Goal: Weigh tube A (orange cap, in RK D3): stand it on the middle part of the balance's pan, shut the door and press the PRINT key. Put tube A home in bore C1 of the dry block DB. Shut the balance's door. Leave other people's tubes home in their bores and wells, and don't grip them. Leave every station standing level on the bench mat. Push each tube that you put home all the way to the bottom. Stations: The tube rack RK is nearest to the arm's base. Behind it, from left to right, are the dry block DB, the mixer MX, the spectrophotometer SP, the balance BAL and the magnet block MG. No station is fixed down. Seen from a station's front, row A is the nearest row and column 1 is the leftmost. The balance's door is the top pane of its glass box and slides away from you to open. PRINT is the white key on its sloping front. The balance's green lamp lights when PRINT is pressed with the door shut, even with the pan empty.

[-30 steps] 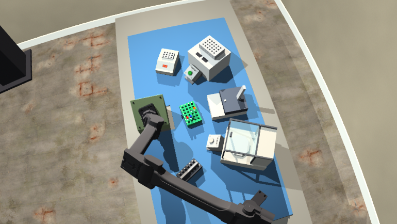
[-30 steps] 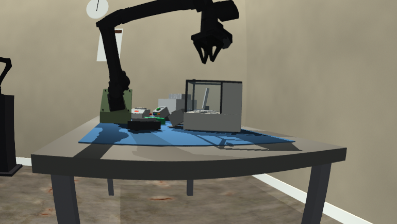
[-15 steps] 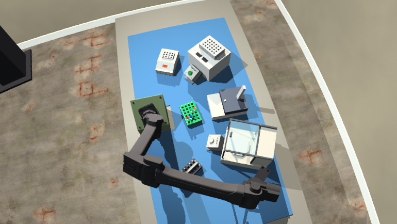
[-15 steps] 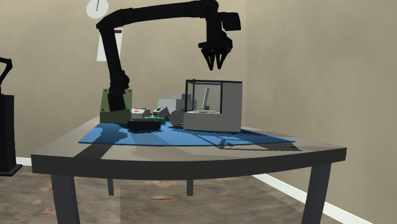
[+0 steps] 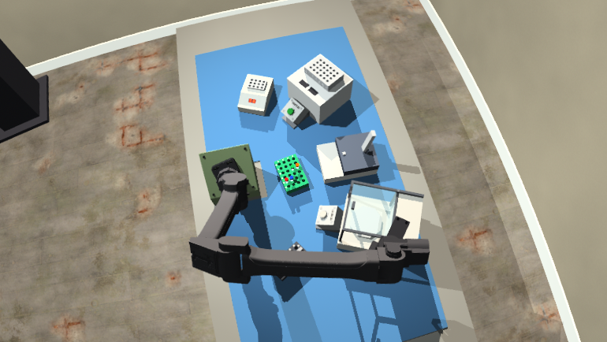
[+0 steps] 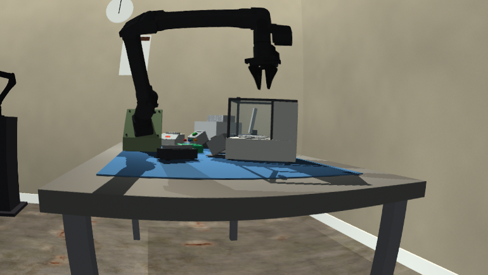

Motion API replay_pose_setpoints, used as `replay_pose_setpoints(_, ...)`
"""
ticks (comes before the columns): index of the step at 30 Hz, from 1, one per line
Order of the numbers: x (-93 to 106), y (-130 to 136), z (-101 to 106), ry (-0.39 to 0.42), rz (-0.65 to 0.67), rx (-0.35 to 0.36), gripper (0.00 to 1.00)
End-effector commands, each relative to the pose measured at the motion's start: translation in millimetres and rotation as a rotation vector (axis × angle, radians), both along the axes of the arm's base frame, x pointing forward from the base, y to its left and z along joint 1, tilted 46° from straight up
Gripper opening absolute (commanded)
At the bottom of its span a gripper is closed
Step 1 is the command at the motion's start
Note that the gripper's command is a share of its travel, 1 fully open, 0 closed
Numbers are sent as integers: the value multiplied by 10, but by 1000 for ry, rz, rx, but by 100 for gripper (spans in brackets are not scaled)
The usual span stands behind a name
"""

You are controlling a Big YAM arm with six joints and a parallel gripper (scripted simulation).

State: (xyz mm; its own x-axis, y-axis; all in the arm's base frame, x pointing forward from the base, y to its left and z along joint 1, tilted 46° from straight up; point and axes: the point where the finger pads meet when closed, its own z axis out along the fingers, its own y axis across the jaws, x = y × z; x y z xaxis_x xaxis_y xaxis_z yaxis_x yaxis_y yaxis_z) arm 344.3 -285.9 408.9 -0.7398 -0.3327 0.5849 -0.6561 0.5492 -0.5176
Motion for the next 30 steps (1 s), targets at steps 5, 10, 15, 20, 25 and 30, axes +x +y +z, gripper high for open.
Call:
replay_pose_setpoints(5,174,308,-406,60,45,57,30)
replay_pose_setpoints(10,253,609,-680,66,50,55,30)
replay_pose_setpoints(15,278,928,-957,112,95,91,30)
replay_pose_setpoints(20,267,1107,-1105,160,134,115,30)
replay_pose_setpoints(25,219,1423,-1367,216,173,131,30)
replay_pose_setpoints(30,151,1672,-1567,218,173,130,30)
